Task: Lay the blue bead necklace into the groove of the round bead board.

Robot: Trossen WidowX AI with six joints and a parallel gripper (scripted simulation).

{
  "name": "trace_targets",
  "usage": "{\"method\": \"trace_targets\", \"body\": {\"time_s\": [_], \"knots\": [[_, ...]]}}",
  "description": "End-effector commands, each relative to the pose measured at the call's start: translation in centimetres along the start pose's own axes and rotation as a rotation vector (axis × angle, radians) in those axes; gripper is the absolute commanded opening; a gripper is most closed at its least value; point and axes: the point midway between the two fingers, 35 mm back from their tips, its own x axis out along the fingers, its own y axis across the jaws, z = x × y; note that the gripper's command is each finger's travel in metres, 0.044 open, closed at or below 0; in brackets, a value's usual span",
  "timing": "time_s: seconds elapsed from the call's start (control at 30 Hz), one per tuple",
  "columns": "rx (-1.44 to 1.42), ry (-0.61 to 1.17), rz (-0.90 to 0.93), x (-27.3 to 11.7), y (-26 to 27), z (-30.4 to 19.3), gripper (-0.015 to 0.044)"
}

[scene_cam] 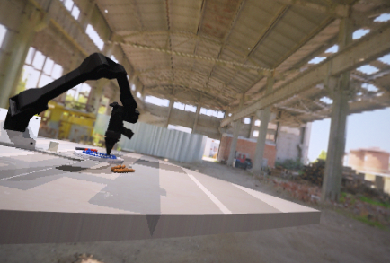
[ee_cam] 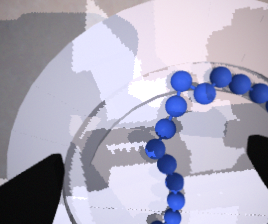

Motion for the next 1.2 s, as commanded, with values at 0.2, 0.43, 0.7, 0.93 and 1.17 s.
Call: {"method": "trace_targets", "body": {"time_s": [0.2, 0.43, 0.7, 0.93, 1.17], "knots": [[0.006, 0.001, 0.002, -0.1, 0.0, 0.0, 0.044], [0.006, 0.001, 0.002, -0.1, 0.0, 0.0, 0.044], [-0.509, 0.001, 0.002, -1.1, -0.7, 0.9, 0.0256], [-1.172, 0.0, 0.002, -2.4, -1.7, 2.0, 0.012], [-1.592, -0.001, 0.002, -3.3, -2.4, 2.6, 0.012]]}}
